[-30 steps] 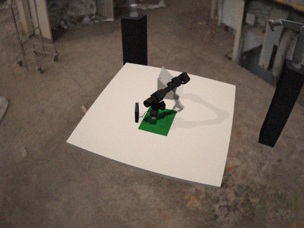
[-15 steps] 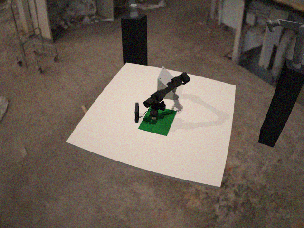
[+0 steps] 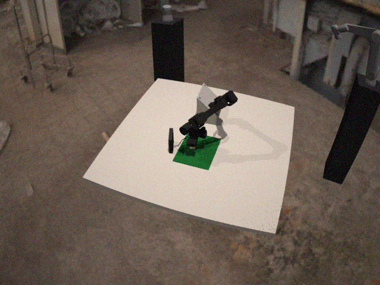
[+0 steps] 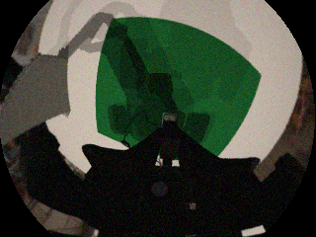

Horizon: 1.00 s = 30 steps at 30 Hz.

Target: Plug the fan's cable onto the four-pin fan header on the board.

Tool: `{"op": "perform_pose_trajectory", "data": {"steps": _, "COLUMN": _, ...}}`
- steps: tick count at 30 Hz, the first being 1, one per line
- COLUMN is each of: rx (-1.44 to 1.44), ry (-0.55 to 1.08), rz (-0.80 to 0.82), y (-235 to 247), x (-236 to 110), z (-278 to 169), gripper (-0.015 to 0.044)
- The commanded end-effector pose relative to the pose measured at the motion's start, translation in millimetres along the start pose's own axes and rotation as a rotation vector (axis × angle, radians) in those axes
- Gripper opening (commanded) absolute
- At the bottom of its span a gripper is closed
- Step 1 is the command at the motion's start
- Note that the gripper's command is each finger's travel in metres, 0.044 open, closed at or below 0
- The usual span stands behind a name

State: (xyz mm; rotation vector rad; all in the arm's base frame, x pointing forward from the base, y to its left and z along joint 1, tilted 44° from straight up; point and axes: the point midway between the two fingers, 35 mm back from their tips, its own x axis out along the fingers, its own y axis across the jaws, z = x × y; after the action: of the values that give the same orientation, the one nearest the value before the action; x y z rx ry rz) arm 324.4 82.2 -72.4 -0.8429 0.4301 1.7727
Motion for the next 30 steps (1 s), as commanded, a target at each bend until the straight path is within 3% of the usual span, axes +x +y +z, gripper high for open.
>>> {"op": "perform_pose_trajectory", "data": {"steps": 1, "rx": 0.006, "ry": -0.004, "rz": -0.001, "y": 0.0, "x": 1.3, "z": 0.3, "gripper": 0.0000}}
{"op": "perform_pose_trajectory", "data": {"steps": 30, "rx": 0.006, "ry": -0.004, "rz": -0.002, "y": 0.0, "x": 14.5, "z": 0.5, "gripper": 0.0000}}
